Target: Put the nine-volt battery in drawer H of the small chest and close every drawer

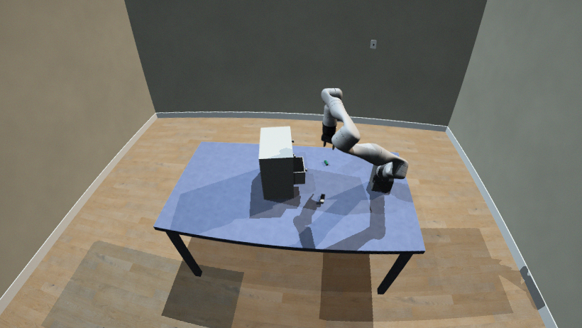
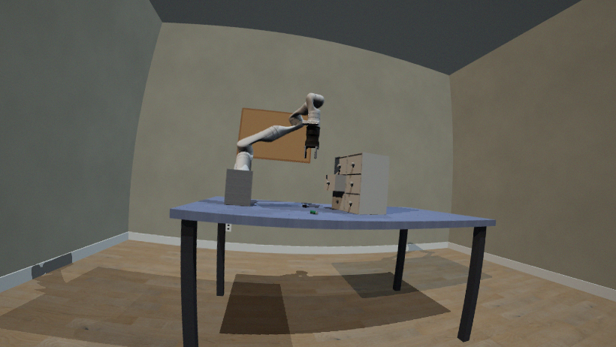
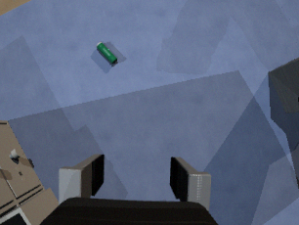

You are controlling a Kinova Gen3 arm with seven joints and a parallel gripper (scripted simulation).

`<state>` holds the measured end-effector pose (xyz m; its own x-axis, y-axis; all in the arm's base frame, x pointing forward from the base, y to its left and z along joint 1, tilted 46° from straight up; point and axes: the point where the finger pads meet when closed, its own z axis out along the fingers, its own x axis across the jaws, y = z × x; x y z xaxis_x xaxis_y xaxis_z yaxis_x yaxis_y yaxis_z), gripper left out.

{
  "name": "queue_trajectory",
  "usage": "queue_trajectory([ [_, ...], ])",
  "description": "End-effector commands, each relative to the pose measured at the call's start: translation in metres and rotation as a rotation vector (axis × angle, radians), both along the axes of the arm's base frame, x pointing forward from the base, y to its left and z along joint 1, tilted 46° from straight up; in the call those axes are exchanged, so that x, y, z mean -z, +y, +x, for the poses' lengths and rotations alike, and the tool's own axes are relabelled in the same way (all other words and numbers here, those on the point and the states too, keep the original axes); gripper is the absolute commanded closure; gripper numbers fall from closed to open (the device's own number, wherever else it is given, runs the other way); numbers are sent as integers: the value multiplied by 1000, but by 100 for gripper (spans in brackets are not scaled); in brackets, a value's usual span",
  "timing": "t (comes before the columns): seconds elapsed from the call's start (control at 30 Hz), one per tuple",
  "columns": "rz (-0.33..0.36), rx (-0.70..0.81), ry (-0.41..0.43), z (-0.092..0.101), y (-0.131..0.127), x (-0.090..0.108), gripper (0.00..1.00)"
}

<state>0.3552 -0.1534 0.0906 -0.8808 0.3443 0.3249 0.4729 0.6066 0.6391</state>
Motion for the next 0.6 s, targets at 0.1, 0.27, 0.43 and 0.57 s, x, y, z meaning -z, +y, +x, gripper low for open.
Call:
queue_trajectory([
  [0.1, -13, -130, -155, -6, -5, 0, 0],
  [0.27, -16, -200, -227, -8, -5, 0, 0],
  [0.43, -20, -321, -350, -12, -4, 0, 0],
  [0.57, -24, -418, -449, -15, -3, 0, 0],
])
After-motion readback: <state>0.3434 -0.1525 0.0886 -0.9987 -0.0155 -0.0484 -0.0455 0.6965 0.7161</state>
